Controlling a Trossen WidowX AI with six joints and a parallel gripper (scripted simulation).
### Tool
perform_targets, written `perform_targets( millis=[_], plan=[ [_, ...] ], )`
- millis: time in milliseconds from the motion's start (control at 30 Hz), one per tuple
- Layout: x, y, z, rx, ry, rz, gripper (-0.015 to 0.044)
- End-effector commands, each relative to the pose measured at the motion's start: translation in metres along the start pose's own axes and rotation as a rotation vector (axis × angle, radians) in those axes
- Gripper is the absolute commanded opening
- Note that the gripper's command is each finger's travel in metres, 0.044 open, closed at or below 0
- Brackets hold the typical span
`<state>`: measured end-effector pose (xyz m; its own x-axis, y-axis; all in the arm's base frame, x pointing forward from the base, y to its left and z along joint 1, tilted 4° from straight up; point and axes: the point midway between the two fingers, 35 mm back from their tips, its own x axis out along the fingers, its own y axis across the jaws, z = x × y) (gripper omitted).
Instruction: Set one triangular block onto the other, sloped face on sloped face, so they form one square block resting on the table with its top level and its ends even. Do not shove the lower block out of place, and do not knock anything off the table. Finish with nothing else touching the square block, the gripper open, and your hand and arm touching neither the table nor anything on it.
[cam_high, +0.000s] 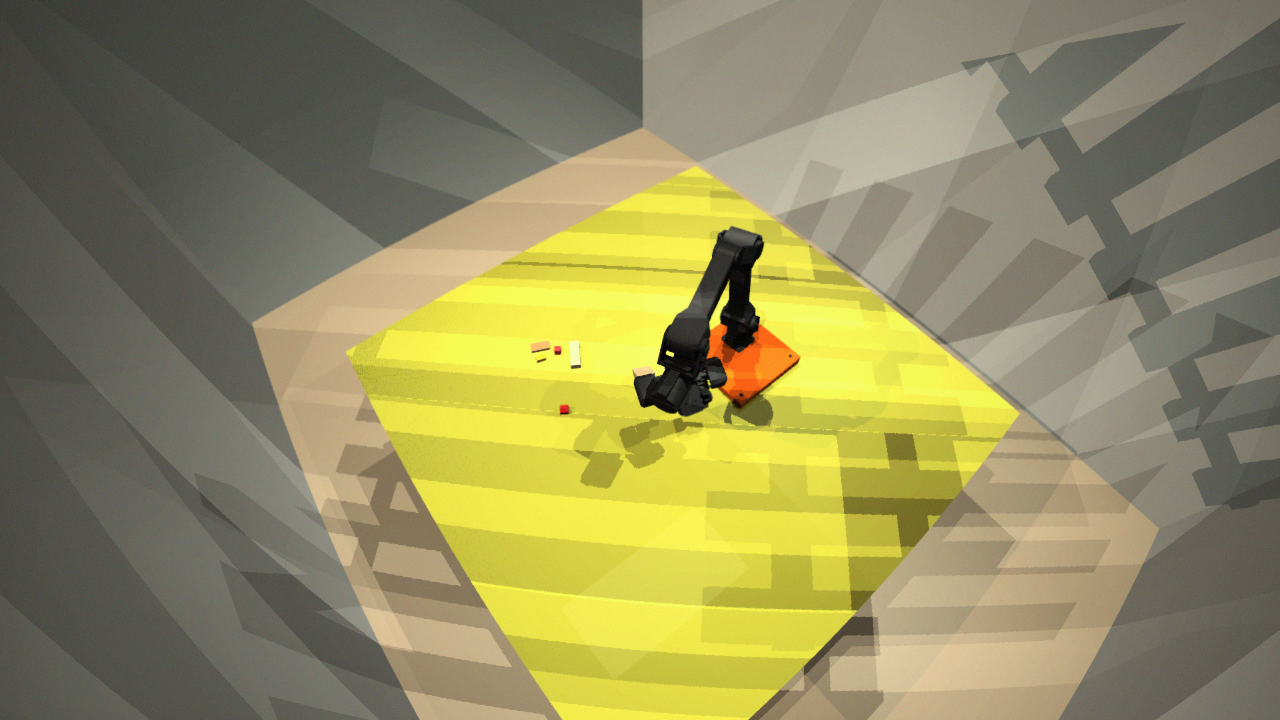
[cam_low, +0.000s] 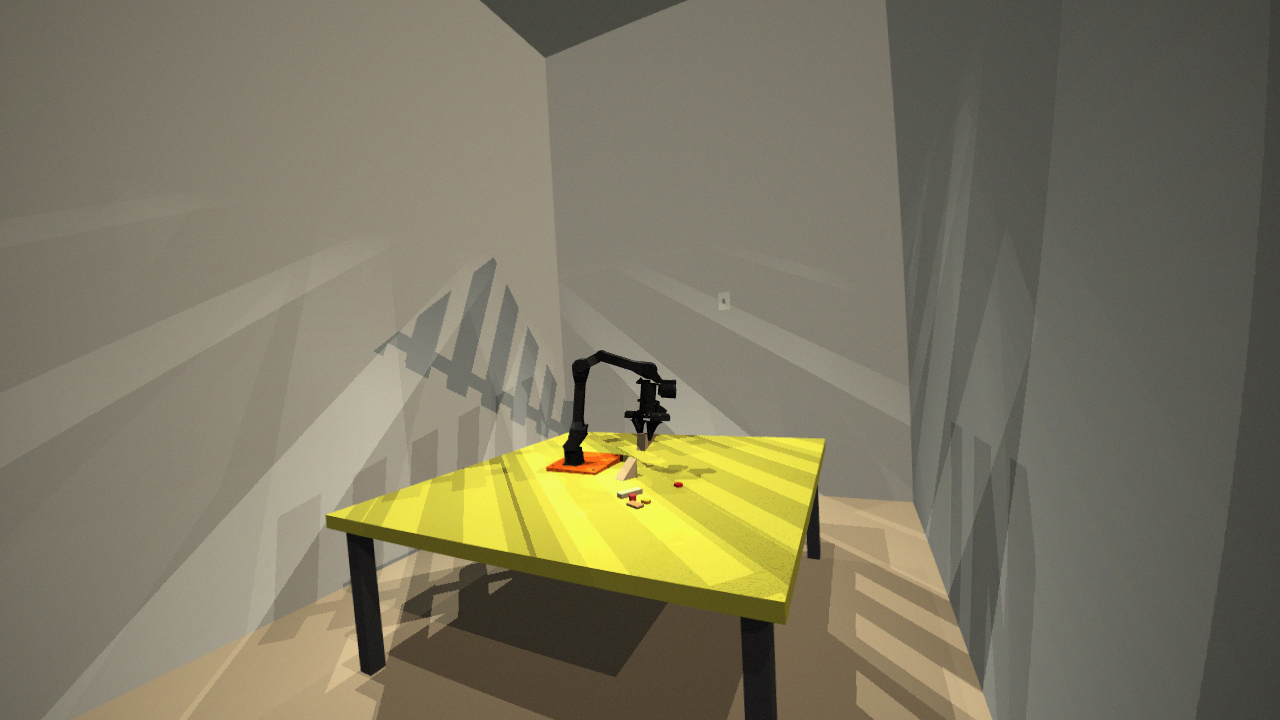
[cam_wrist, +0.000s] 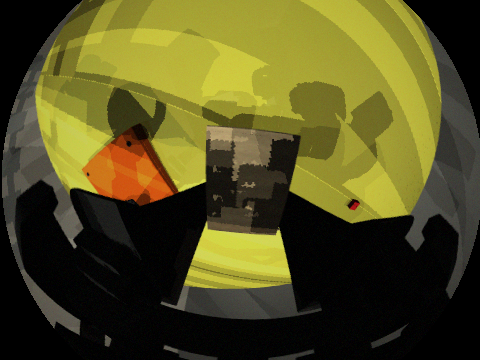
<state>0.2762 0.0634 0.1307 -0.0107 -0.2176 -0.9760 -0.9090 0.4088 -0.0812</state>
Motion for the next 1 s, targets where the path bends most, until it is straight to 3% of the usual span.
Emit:
perform_targets(
  millis=[0, 300, 967],
  plan=[
    [-0.003, -0.002, -0.001, 0.047, -0.112, 0.024, 0.0000],
    [-0.007, -0.006, -0.004, 0.076, -0.181, 0.034, 0.0000],
    [-0.014, -0.038, -0.096, 0.075, -0.175, 0.032, 0.0000]
  ],
)
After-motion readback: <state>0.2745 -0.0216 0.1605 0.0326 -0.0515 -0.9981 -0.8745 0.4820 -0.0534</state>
